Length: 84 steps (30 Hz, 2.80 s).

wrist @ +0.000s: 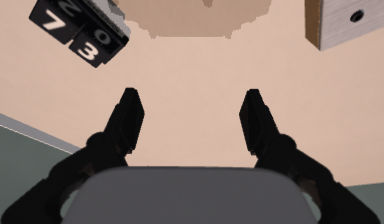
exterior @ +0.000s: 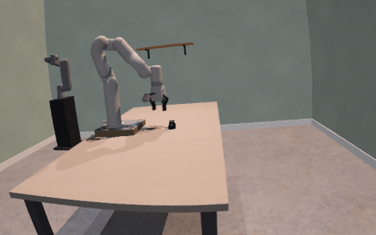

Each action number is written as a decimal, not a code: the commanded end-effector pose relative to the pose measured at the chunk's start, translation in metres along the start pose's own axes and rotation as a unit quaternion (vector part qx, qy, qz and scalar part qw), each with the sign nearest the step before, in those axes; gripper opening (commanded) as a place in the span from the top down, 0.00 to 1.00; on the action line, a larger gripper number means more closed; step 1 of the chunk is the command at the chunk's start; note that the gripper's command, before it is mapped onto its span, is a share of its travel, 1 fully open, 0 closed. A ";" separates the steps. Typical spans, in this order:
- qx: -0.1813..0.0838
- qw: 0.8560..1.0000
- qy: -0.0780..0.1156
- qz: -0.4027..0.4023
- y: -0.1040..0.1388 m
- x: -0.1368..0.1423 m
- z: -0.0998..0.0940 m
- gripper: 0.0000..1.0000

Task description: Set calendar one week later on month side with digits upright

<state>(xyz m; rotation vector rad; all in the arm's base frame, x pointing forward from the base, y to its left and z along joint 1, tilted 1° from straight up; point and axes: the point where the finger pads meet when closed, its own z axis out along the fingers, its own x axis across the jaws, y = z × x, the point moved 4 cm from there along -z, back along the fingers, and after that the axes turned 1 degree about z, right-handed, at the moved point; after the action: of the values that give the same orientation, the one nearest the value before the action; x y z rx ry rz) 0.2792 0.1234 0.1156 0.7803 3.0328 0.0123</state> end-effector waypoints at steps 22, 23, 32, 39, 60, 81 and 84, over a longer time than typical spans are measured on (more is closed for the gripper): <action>-0.001 1.000 -0.001 -0.002 0.001 -0.001 0.054 0.00; -0.001 1.000 -0.001 -0.002 0.001 -0.001 0.054 0.00; -0.001 1.000 -0.001 -0.002 0.001 -0.001 0.067 0.00; -0.001 1.000 -0.001 -0.002 0.001 -0.001 0.067 0.00; -0.001 1.000 -0.001 -0.002 0.001 -0.001 0.067 0.00; -0.001 1.000 -0.001 -0.002 0.001 -0.001 0.067 0.00; -0.001 1.000 -0.001 -0.002 0.001 -0.001 0.067 0.00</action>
<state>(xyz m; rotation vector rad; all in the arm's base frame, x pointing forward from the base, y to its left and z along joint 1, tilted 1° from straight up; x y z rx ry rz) 0.2807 0.1237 0.0484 0.7745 3.0337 0.0130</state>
